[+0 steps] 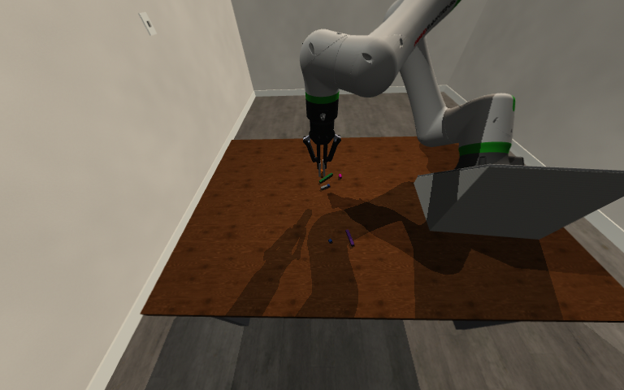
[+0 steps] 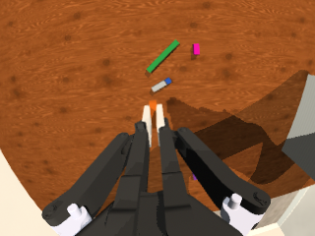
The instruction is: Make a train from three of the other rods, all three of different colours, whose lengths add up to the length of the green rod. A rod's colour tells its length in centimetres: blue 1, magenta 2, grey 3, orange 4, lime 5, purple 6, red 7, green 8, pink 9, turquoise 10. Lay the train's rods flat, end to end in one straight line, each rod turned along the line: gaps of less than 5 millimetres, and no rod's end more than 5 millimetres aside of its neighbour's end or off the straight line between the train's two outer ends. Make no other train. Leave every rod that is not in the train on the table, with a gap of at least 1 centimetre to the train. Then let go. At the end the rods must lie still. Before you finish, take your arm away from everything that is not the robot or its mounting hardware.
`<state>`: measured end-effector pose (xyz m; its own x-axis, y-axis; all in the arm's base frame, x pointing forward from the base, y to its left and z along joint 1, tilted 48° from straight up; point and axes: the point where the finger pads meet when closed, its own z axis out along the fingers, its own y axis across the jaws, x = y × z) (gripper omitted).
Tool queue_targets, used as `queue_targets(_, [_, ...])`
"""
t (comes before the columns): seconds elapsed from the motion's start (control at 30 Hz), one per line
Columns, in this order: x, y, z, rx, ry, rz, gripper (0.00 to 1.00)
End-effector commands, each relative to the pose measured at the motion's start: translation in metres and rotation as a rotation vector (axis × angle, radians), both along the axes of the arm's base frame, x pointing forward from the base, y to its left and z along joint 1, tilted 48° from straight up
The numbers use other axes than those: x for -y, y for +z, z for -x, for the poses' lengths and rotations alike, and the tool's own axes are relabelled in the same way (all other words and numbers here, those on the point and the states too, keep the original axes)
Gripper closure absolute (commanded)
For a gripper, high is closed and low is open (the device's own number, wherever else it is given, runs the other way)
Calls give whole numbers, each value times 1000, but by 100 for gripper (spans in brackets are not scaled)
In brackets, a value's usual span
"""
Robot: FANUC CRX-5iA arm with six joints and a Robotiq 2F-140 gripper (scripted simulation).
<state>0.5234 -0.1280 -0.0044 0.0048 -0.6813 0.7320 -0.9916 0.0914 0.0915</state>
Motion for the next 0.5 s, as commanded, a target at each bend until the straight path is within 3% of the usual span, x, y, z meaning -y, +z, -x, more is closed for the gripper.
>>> queue_targets(0.0, [0,0,-3,125,-108,28,97])
queue_targets(0.4, [2,0,-10,418,-379,79,97])
queue_targets(0.47, [2,0,-10,418,-379,79,97])
